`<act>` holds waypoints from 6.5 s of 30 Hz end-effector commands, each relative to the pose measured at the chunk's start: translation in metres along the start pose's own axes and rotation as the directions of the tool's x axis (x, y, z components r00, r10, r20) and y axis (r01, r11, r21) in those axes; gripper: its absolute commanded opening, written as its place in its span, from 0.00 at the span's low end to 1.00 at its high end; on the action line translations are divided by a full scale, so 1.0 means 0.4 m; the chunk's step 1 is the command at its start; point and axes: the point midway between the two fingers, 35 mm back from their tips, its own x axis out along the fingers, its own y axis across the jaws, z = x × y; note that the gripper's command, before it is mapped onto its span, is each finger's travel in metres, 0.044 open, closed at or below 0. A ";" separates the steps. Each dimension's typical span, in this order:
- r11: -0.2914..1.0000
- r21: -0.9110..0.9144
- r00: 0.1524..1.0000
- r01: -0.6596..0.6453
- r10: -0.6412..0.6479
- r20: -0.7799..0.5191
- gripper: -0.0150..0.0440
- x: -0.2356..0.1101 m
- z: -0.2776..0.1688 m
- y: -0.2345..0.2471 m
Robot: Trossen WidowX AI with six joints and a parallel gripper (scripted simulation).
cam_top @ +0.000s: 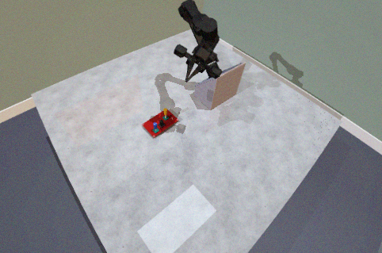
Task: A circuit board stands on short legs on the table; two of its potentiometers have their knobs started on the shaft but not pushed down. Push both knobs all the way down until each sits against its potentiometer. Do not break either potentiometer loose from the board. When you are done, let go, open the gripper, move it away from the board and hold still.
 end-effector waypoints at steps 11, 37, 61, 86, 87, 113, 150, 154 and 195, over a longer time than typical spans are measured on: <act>0.992 0.076 0.927 -0.098 0.119 -0.355 0.25 0.175 -0.192 -0.049; 0.938 0.300 0.532 -0.172 0.345 -0.773 0.25 0.294 -0.572 -0.096; 0.939 0.299 0.531 -0.170 0.343 -0.774 0.25 0.334 -0.633 -0.070; 0.939 0.299 0.531 -0.170 0.343 -0.774 0.25 0.339 -0.641 -0.066; 0.939 0.299 0.531 -0.170 0.343 -0.774 0.25 0.340 -0.641 -0.066; 0.939 0.299 0.531 -0.170 0.343 -0.775 0.25 0.346 -0.650 -0.062; 0.939 0.298 0.531 -0.170 0.342 -0.775 0.25 0.370 -0.685 -0.047; 0.939 0.298 0.531 -0.170 0.342 -0.775 0.25 0.371 -0.687 -0.047; 0.939 0.298 0.531 -0.169 0.342 -0.775 0.25 0.386 -0.710 -0.037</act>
